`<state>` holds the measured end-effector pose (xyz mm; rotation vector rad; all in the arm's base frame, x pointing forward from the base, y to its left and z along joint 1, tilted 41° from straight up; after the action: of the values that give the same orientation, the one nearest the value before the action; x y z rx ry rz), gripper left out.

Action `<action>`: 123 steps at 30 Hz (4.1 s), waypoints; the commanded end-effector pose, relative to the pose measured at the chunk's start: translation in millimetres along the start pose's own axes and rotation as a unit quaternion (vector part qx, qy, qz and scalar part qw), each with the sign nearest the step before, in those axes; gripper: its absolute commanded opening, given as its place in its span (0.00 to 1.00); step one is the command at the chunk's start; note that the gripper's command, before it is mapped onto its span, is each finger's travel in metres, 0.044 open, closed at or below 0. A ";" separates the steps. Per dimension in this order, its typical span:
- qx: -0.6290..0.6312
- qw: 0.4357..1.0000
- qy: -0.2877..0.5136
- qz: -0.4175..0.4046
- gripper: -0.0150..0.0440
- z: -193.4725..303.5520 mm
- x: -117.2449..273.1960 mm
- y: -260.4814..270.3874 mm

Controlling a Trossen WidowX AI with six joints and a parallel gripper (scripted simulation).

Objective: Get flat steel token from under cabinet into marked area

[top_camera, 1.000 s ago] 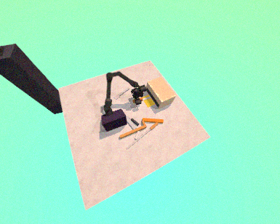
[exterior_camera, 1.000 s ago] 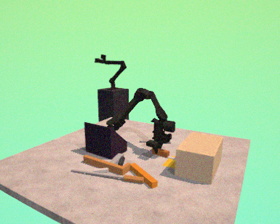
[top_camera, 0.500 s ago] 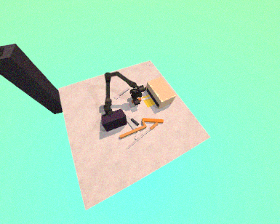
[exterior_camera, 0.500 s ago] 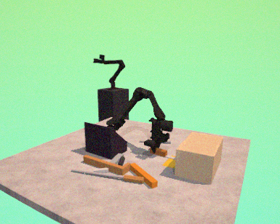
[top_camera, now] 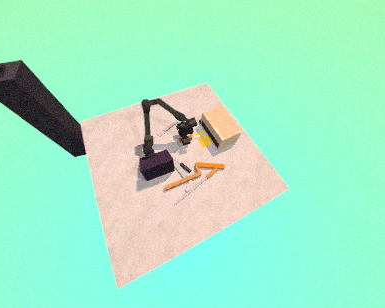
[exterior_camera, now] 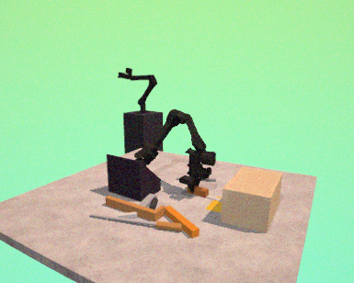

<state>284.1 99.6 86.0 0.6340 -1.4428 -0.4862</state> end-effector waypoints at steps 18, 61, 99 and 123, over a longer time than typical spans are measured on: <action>-0.002 1.000 0.002 0.000 0.25 26.2 -0.9 0.5; -0.003 1.000 0.003 0.000 0.25 77.6 -1.2 3.0; -0.138 0.990 0.002 0.001 0.25 72.4 2.1 3.4; -0.205 0.979 0.002 0.001 0.25 69.4 3.0 -1.0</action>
<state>212.9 92.2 90.2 0.3147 -1.2895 -0.7463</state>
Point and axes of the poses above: the point midway between the two fingers, 35 mm back from their tips, its own x axis back along the fingers, its own y axis across the jaws, z = x × y, the point moved 7 cm from there along x, back along the fingers
